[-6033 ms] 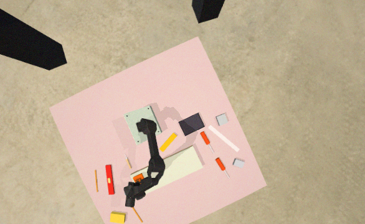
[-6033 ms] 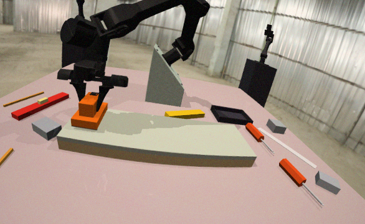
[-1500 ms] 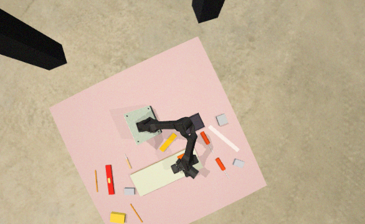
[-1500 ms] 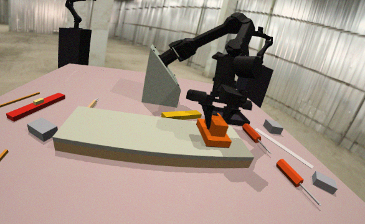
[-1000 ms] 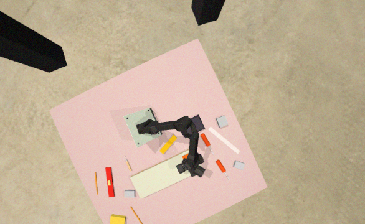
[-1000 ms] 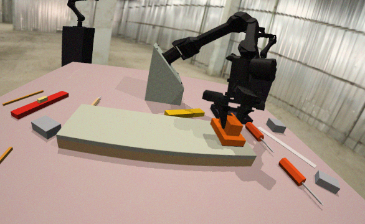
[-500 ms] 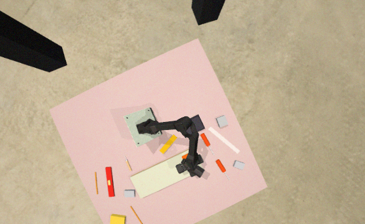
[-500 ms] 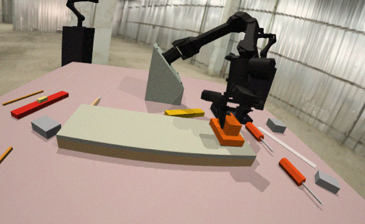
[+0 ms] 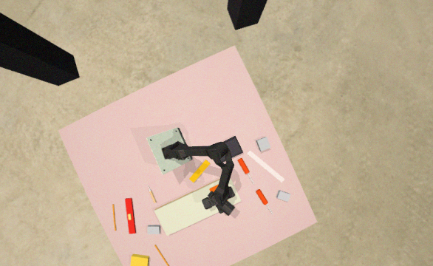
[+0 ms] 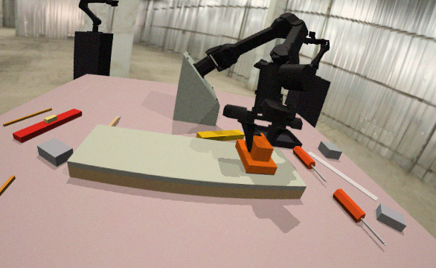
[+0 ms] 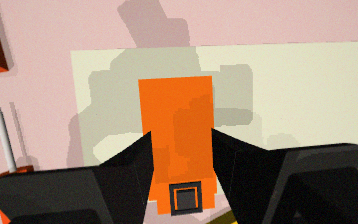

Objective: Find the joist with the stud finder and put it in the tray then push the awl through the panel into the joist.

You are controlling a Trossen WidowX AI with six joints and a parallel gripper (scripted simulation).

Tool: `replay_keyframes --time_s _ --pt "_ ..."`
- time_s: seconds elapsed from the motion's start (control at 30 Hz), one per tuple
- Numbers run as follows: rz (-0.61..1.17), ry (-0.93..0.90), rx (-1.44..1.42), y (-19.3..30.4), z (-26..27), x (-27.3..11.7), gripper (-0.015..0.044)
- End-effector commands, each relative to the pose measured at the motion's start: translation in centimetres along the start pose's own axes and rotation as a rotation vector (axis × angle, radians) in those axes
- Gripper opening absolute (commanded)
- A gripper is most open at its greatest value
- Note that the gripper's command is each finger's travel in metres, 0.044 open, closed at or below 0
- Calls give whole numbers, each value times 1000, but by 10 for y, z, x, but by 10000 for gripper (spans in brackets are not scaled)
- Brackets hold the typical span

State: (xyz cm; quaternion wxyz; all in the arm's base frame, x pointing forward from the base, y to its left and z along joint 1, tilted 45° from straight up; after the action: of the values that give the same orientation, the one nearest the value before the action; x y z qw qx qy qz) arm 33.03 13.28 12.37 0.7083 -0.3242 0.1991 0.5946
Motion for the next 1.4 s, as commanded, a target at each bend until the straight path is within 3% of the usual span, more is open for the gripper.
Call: replay_keyframes --time_s 0.0,1.37 --pt "2 1 -2 1 -14 0 0" --pt "2 5 -3 -1 -131 0 0"
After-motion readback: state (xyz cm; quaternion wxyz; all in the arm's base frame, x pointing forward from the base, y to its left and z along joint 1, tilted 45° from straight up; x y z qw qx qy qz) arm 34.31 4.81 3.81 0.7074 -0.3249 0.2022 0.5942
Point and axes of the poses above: the point midway between the two fingers, 35 mm back from their tips, its own x axis out along the fingers, its own z axis across the jaws, y = z × x, the point moved 9 cm from there along -x, back along the fingers, and after that the axes turned 1 degree about x, right-handed, at the moved point
